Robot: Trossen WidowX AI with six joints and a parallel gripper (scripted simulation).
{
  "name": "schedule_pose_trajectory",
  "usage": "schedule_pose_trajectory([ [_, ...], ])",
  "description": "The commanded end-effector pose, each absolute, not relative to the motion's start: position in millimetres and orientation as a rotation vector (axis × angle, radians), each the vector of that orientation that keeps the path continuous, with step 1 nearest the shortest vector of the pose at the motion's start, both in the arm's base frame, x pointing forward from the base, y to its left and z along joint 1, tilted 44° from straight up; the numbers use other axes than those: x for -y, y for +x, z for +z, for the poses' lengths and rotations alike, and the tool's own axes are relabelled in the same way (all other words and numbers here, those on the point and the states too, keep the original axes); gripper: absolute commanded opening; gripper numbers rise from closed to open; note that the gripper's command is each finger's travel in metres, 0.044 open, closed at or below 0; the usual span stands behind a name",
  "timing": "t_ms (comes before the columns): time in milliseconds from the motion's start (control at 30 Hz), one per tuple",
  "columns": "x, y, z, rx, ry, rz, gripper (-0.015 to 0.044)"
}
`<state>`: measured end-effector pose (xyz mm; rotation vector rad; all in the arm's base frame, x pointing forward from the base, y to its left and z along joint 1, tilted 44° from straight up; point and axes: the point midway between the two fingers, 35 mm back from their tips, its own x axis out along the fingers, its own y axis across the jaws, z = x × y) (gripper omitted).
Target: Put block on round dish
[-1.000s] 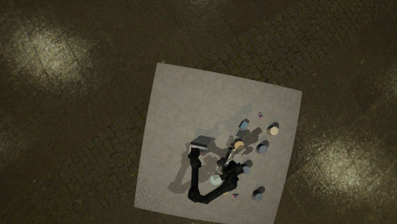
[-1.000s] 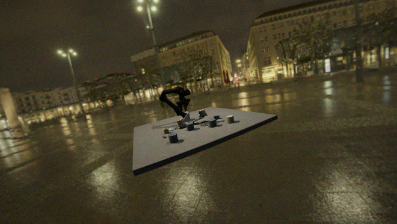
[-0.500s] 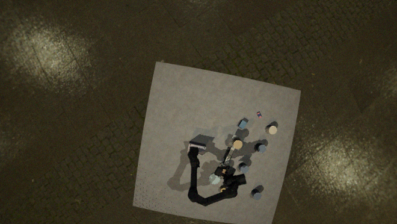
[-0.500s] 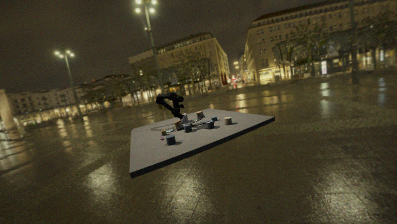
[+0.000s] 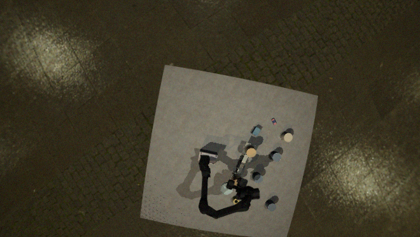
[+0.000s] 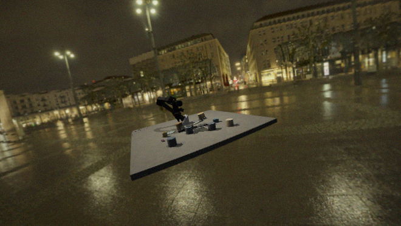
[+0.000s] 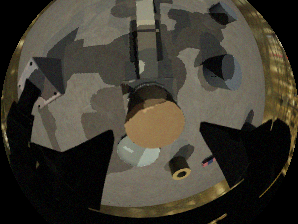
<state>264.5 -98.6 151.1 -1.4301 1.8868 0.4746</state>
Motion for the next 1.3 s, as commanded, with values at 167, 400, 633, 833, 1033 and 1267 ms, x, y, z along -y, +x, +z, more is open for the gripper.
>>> schedule_pose_trajectory([
  [167, 107, 263, 142, -1.886, -1.436, 0.480, 0.0440],
  [400, 115, 262, 134, -1.885, -1.436, 0.480, 0.0440],
  [633, 123, 261, 125, -1.885, -1.436, 0.479, 0.0440],
  [833, 129, 259, 119, -1.886, -1.437, 0.478, 0.0440],
  [1033, 136, 257, 112, -1.887, -1.437, 0.477, 0.0440],
  [1267, 143, 255, 105, -1.888, -1.438, 0.476, 0.0440],
])
